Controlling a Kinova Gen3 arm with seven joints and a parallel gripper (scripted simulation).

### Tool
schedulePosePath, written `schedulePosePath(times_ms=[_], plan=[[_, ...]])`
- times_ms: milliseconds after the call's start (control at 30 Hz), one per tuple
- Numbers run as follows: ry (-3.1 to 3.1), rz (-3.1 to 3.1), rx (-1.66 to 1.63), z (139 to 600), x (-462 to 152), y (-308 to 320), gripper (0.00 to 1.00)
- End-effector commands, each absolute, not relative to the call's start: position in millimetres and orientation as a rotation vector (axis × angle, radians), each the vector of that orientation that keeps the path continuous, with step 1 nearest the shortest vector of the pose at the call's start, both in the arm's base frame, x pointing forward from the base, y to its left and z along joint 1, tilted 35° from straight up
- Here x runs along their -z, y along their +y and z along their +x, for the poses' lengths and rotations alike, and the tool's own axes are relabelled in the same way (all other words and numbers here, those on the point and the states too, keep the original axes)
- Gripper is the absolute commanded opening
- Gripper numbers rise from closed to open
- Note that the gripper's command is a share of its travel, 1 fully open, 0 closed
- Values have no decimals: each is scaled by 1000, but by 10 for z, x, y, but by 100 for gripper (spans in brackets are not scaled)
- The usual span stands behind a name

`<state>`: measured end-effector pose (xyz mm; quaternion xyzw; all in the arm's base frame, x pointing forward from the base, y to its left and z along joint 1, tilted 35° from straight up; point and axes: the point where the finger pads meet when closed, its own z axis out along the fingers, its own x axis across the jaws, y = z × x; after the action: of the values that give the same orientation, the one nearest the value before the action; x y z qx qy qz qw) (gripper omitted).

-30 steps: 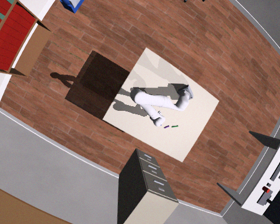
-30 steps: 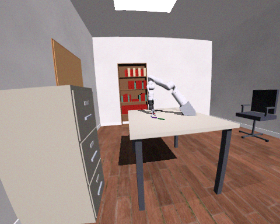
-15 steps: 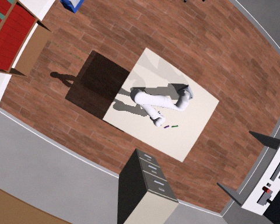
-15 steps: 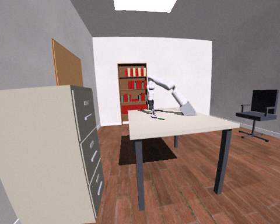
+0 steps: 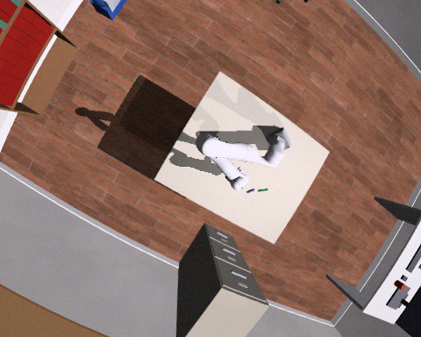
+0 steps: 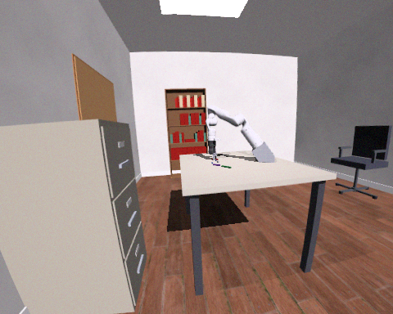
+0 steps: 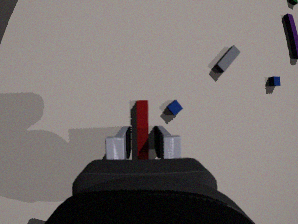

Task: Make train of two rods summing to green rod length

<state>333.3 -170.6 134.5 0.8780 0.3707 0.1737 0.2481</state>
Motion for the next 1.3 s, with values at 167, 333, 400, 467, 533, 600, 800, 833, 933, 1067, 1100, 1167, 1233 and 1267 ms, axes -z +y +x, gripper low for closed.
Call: schedulePosePath(times_ms=[167, 333, 400, 467, 533, 600, 800, 833, 933, 1067, 1100, 1167, 1233, 1267], plan=[[1010, 2392, -473, 3334, -1348, -1707, 24], [1010, 2392, -473, 3334, -1348, -1707, 24], [1010, 2392, -473, 3334, -1348, -1707, 24], [1010, 2392, -473, 3334, -1348, -1707, 24], [1010, 2392, -473, 3334, -1348, -1707, 24], [1010, 2392, -473, 3334, -1348, -1707, 24], [1010, 2392, -473, 3334, -1348, -1707, 24], [1010, 2392, -473, 3334, -1348, -1707, 24], [1010, 2392, -473, 3334, -1348, -1707, 24], [1010, 2392, -473, 3334, -1348, -1707, 24], [1010, 2392, -473, 3334, -1348, -1707, 24], [1010, 2392, -473, 3334, -1348, -1707, 24], [1010, 2392, -473, 3334, -1348, -1707, 24], [1010, 2392, -473, 3334, -1348, -1707, 24]])
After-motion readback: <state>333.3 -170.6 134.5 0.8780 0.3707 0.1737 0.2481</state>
